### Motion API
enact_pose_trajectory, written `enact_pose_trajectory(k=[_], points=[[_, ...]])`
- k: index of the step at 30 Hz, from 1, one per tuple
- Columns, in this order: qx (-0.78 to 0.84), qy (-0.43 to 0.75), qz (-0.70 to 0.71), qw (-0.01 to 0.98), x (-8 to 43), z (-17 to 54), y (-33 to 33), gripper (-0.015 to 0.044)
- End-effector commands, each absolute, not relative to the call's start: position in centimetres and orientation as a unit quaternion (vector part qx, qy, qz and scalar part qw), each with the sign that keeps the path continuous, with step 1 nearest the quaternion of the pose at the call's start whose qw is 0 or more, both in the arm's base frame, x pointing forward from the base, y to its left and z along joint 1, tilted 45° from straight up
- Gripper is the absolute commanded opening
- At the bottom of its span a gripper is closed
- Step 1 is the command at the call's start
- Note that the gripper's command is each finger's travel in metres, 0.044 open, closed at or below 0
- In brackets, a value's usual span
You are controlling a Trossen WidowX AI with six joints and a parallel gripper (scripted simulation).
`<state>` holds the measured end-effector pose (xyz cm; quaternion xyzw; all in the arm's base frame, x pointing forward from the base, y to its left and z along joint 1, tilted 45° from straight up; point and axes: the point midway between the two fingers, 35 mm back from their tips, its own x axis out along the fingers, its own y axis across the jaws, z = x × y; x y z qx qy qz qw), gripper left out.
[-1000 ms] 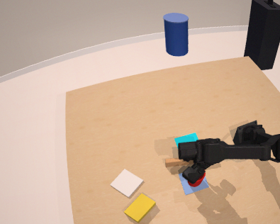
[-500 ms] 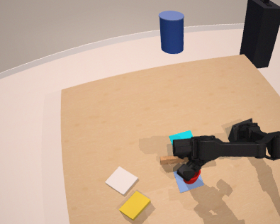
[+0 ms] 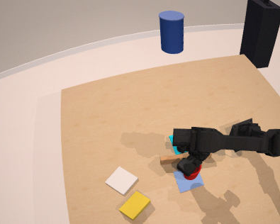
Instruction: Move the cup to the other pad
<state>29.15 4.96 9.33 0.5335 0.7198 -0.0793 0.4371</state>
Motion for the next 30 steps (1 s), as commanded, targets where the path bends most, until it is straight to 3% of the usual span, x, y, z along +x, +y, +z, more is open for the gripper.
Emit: enact_pose_trajectory(k=[1,30], points=[[0.531,0.721,-0.078,0.438,29.2,10.0,4.2,0.0],[0.533,0.72,-0.079,0.437,29.2,9.7,2.8,0.0]])
